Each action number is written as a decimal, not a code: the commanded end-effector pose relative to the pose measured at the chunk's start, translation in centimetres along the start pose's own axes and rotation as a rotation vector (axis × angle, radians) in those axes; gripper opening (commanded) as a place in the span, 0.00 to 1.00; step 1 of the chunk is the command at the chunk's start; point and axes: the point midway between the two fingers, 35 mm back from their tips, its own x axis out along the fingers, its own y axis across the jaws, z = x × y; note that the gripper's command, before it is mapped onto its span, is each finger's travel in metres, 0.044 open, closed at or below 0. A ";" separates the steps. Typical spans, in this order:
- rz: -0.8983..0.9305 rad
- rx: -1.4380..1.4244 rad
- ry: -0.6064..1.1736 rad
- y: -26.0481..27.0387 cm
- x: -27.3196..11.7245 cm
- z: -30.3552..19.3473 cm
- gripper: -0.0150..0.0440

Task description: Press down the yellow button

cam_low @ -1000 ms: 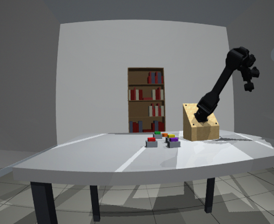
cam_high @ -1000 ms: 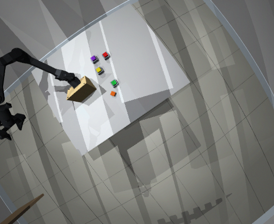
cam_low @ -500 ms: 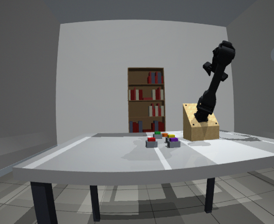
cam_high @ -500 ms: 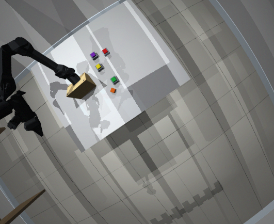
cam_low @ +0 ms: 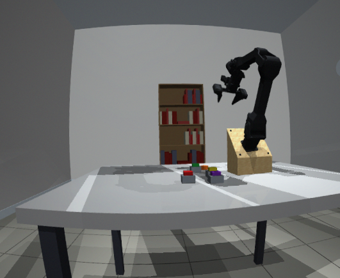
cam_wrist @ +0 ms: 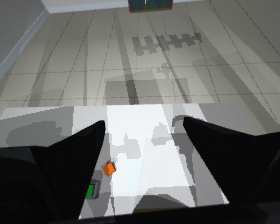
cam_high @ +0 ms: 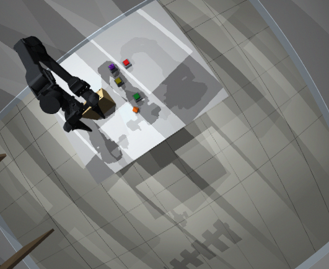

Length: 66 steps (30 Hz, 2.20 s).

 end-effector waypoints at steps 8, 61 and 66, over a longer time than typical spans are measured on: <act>0.266 -0.743 0.347 12.8 0.7 -14.1 0.93; 0.574 -1.434 0.792 14.3 1.6 -37.6 0.29; 0.574 -1.434 0.792 14.2 2.1 -38.2 0.29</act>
